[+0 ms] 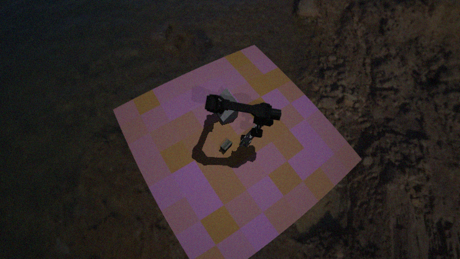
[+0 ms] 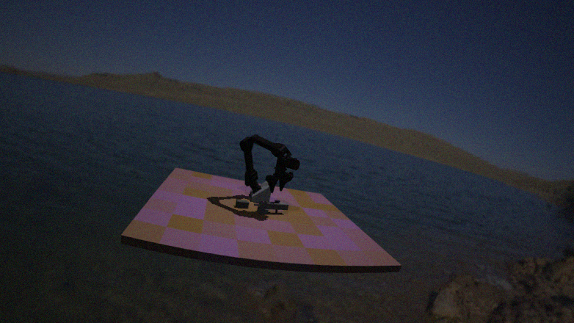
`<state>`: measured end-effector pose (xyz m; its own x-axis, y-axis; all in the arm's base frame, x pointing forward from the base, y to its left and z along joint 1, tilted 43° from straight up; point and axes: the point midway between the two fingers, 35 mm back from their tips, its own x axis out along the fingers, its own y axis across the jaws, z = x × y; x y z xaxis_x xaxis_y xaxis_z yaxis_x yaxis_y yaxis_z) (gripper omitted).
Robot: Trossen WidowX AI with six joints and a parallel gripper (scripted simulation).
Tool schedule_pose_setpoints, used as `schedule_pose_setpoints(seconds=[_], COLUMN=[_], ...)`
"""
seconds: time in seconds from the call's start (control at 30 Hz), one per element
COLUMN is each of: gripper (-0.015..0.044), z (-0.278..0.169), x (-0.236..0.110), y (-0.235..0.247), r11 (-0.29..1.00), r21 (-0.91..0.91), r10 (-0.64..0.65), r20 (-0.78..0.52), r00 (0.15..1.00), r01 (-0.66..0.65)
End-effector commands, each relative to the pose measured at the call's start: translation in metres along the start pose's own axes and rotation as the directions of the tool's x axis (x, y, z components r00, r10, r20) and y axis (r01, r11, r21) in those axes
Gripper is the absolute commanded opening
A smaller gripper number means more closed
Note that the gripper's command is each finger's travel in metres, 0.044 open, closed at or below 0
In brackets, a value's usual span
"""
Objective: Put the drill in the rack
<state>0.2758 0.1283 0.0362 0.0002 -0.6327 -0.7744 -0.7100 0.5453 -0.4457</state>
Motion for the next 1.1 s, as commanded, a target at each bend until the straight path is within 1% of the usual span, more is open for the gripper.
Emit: schedule_pose_setpoints(seconds=[0.0,0.07,0.13,0.47,1.07], gripper=[0.044,0.044,0.044,0.044,0.044], z=[-0.027,-0.035,-0.041,-0.073,-0.074], x=[0.032,0.04,0.045,0.071,0.072], y=[-0.048,-0.06,-0.067,-0.1,-0.101], r11=[0.884,0.821,0.777,0.496,0.489], r21=[-0.468,-0.571,-0.63,-0.868,-0.872], r10=[-0.01,-0.014,-0.016,-0.032,-0.032], r20=[-0.006,-0.01,-0.014,-0.041,-0.042], r00=[1.0,1.0,1.0,0.999,0.999], r01=[0.006,0.005,0.004,-0.02,-0.021])
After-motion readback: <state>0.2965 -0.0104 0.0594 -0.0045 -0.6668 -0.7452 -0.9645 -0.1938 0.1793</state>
